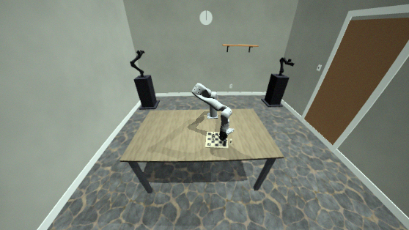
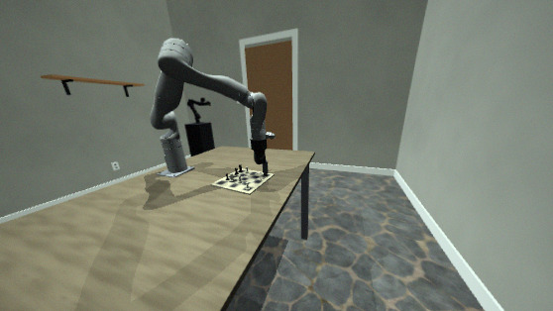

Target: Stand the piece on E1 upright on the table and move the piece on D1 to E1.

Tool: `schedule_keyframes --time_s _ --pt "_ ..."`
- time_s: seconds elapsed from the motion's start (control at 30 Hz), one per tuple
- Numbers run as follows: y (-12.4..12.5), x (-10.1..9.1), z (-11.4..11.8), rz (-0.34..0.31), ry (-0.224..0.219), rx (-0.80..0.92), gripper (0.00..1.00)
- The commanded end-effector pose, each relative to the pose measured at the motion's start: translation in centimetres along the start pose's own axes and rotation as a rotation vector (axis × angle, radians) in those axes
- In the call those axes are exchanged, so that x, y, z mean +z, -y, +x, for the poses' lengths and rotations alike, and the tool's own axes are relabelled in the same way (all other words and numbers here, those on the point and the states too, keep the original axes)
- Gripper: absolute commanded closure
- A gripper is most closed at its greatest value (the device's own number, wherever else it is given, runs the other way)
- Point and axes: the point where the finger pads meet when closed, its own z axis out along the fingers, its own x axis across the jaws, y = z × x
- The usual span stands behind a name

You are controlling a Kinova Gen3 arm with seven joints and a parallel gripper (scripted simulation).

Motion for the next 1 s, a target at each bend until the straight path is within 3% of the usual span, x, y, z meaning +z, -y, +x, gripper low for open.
schedule_keyframes --time_s 0.0,0.97 --pt "0.23 0.12 -0.09 0.006 -0.001 0.006 1.0" --pt "0.26 0.51 -0.1 0.007 -0.001 0.006 1.0"
